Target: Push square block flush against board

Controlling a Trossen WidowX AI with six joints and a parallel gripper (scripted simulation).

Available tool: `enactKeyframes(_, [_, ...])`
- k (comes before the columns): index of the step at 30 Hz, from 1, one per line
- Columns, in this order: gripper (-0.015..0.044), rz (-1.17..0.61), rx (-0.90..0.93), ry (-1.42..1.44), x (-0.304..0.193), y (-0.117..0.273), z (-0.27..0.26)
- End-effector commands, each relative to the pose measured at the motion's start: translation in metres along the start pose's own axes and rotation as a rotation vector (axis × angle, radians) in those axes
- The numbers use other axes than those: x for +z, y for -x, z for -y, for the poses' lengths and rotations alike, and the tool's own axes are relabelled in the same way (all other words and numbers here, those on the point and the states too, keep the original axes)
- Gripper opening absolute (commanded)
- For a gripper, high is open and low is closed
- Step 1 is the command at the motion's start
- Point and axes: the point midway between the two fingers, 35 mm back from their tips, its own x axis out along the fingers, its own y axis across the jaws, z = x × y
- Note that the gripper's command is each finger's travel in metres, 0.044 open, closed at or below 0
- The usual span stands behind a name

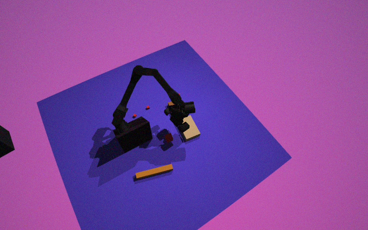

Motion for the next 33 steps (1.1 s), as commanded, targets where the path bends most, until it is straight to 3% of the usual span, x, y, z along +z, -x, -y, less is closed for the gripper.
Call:
enactKeyframes(1, [0.0000,0.009,-0.011,0.125,0.020,0.004,-0.013])
enactKeyframes(33, [0.0000,0.024,0.001,1.172,0.123,0.006,-0.180])
